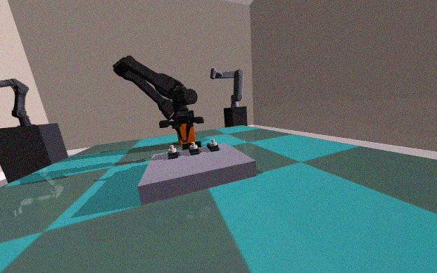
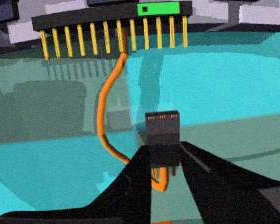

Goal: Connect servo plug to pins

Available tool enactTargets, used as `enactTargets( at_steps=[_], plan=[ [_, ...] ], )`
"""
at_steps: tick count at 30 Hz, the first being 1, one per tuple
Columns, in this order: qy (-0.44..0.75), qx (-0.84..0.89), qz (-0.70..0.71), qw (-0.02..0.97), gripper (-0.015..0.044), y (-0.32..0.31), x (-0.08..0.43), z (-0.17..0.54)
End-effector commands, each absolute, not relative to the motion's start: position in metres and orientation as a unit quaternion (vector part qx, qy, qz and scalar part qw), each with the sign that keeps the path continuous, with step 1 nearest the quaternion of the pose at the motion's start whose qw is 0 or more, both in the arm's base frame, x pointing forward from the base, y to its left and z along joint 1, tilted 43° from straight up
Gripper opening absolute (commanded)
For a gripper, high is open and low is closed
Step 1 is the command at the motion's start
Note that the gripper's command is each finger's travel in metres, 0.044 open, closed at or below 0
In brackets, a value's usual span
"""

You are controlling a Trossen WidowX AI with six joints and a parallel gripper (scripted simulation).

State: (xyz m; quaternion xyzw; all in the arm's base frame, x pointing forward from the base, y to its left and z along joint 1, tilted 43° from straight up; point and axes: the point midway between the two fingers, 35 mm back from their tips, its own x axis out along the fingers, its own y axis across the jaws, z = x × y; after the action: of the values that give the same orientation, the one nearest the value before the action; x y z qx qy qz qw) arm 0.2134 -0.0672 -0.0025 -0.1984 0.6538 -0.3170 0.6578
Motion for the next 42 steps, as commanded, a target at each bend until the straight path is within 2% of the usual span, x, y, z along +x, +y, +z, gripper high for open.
enactTargets(
  at_steps=[1, 42],
  plan=[
    [0.65, -0.199, -0.318, 0.661, 0.0, -0.069, 0.231, 0.001],
    [0.649, -0.199, -0.318, 0.661, 0.0, -0.074, 0.264, 0.005]
  ],
)
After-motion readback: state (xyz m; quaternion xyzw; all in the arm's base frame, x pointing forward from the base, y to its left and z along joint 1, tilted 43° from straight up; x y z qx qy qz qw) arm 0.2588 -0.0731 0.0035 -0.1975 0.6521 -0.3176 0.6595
